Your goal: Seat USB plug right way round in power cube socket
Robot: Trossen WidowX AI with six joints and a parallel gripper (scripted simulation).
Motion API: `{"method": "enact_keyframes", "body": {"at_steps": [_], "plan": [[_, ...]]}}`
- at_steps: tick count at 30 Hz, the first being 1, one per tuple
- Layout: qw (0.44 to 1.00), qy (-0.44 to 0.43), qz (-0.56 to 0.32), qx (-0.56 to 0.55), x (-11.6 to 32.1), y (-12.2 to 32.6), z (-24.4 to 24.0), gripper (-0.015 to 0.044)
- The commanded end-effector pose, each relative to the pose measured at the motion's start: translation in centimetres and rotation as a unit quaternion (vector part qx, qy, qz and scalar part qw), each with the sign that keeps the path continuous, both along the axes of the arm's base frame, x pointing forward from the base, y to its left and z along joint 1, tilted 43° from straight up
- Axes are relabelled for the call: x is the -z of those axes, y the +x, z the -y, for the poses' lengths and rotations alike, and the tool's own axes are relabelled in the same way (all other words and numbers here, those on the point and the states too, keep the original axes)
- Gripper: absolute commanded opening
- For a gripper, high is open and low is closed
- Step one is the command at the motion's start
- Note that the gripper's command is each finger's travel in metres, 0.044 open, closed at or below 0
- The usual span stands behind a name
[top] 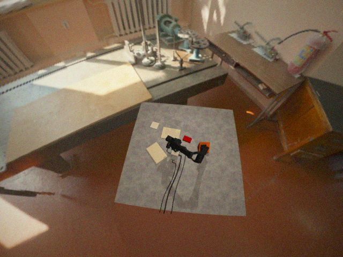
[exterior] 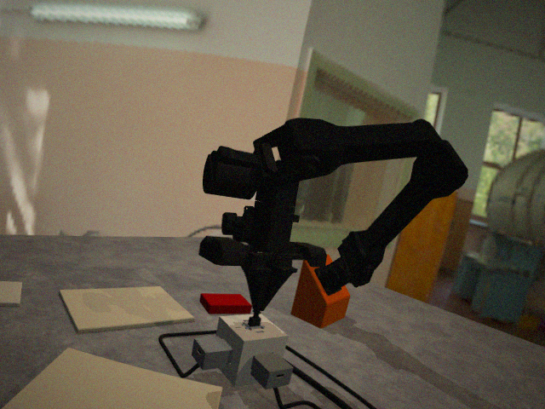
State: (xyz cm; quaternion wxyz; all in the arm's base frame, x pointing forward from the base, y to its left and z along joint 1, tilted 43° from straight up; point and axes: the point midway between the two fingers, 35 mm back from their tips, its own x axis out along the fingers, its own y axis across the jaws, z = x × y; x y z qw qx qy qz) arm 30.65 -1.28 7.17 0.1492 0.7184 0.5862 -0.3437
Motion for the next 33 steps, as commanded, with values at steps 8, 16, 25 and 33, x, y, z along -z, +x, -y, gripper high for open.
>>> {"method": "enact_keyframes", "body": {"at_steps": [8,16,25,33], "plan": [[1.000,0.000,0.000,0.000,0.00,0.00,0.00,0.0095],[1.000,0.000,0.000,0.000,0.00,0.00,0.00,0.0095],[1.000,0.000,0.000,-0.001,-0.22,-0.01,0.16,0.0095],[1.000,0.000,0.000,-0.001,-0.80,-0.05,0.71,0.0095]]}}
